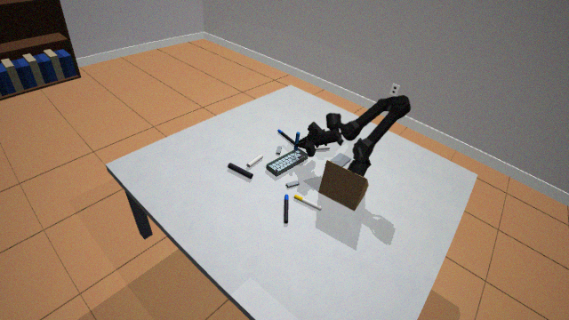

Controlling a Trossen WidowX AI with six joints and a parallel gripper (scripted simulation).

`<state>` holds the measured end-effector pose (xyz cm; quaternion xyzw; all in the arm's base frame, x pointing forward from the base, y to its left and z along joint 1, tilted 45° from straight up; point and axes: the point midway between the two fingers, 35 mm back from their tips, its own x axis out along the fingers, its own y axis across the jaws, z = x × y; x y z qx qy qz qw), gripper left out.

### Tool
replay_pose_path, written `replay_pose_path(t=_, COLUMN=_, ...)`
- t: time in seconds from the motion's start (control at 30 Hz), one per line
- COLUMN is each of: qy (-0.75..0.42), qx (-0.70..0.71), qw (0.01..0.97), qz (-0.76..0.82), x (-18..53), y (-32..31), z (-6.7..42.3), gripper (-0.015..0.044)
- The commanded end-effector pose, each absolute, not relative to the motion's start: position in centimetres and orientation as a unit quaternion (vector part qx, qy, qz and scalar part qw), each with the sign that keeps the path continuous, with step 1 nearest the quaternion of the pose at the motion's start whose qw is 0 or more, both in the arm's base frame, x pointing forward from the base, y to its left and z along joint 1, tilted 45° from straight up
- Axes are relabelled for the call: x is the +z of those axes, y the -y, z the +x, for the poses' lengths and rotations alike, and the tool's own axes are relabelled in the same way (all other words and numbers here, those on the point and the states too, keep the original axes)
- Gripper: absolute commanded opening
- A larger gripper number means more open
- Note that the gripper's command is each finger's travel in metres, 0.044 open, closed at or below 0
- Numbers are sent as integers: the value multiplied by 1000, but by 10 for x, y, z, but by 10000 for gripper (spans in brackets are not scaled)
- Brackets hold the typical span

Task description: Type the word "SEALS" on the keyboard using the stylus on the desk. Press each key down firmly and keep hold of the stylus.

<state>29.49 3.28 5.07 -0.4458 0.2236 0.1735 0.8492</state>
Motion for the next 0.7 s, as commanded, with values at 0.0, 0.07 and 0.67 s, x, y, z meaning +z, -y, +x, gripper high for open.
replay_pose_path(t=0.0, qy=-223, qx=176, qw=848, qz=-447, x=52, y=-34, z=295, gripper=81)
replay_pose_path(t=0.07, qy=-223, qx=176, qw=848, qz=-447, x=54, y=-37, z=294, gripper=81)
replay_pose_path(t=0.67, qy=-222, qx=179, qw=847, qz=-448, x=74, y=-58, z=286, gripper=81)
